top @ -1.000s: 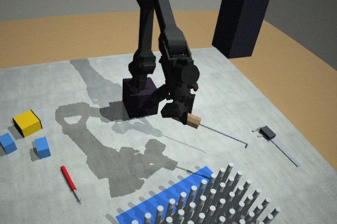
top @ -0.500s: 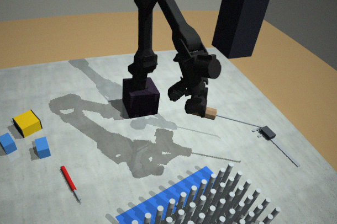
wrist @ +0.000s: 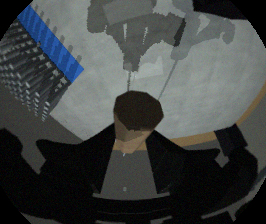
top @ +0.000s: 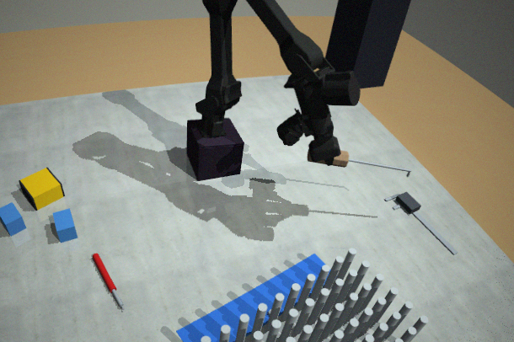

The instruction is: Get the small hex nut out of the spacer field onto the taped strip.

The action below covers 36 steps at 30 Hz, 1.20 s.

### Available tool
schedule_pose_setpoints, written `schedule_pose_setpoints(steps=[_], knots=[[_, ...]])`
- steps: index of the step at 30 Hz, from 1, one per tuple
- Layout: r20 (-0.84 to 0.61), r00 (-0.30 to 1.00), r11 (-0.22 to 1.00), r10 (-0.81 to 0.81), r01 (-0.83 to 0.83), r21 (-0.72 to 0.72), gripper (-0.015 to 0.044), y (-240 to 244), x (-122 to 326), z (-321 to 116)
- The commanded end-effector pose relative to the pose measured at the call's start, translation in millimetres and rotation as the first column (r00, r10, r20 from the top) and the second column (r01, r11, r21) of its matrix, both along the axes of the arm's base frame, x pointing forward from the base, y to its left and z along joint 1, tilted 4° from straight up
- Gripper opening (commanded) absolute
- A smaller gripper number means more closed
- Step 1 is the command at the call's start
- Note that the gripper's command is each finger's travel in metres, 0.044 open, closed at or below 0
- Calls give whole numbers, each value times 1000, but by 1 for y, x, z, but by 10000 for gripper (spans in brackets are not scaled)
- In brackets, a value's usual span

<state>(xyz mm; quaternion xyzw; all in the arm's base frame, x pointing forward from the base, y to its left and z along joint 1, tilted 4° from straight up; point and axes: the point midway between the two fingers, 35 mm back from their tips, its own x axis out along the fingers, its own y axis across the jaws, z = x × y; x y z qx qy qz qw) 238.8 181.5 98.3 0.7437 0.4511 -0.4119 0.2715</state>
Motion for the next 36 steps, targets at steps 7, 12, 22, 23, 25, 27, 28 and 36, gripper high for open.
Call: schedule_pose_setpoints(steps=[7, 12, 22, 23, 25, 27, 28, 36], knots=[[6, 997, 997, 79, -79, 17, 0, 39, -22, 9], [5, 992, 992, 123, -123, 25, 0, 58, -37, 13], [4, 978, 977, 209, -209, 44, 0, 94, -72, 20], [4, 976, 975, 218, -218, 46, 0, 97, -76, 21], [3, 972, 971, 235, -235, 50, 0, 103, -84, 23], [3, 968, 966, 252, -252, 55, 0, 109, -92, 25], [3, 965, 964, 261, -261, 57, 0, 112, -97, 25], [-1, 944, 942, 329, -328, 76, 0, 134, -133, 32]])
